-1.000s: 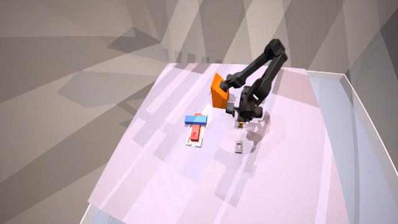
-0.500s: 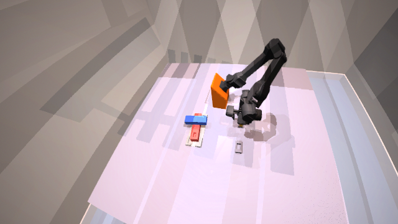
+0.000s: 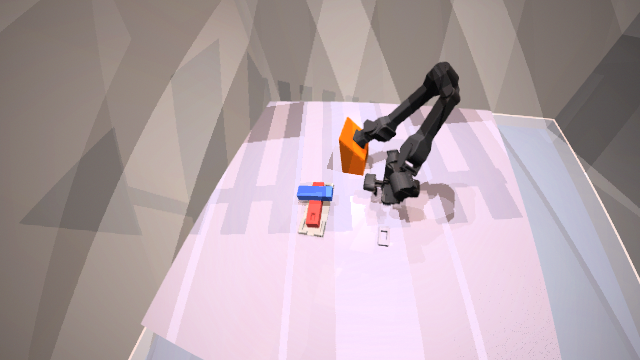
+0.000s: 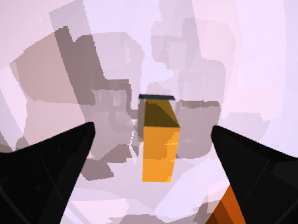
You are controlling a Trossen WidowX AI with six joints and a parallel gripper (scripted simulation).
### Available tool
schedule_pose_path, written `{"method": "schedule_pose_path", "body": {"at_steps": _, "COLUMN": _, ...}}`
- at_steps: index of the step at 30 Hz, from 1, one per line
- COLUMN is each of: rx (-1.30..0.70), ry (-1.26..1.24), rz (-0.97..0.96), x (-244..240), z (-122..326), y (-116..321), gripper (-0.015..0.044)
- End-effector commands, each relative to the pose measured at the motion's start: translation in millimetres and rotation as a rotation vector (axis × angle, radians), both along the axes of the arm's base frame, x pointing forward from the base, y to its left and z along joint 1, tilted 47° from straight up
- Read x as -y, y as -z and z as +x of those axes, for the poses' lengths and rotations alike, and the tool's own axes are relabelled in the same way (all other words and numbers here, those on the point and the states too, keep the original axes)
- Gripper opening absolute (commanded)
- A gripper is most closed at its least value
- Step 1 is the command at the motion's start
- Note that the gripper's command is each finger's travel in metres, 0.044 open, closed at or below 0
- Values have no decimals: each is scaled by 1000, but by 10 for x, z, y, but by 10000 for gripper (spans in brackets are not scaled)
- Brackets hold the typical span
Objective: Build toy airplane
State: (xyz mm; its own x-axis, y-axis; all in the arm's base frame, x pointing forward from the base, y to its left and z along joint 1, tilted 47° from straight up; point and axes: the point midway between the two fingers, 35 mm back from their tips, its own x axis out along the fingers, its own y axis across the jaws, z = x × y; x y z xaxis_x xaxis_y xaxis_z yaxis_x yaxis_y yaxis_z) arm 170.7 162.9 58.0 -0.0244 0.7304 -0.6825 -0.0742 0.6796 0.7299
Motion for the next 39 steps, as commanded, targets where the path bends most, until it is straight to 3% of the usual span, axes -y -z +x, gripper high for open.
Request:
{"method": "schedule_pose_path", "body": {"at_steps": 1, "rx": -9, "ry": 4, "rz": -5, "x": -44, "z": -18, "y": 66, "gripper": 440}}
{"method": "schedule_pose_path", "body": {"at_steps": 3, "rx": -9, "ry": 4, "rz": -4, "x": -51, "z": -20, "y": 71, "gripper": 440}}
{"method": "schedule_pose_path", "body": {"at_steps": 18, "rx": -9, "ry": 4, "rz": -4, "x": -51, "z": -20, "y": 71, "gripper": 46}}
{"method": "schedule_pose_path", "body": {"at_steps": 25, "rx": -9, "ry": 4, "rz": -4, "x": -51, "z": -20, "y": 71, "gripper": 0}}
{"method": "schedule_pose_path", "body": {"at_steps": 39, "rx": 8, "ry": 20, "rz": -1, "x": 152, "z": 28, "y": -49, "gripper": 0}}
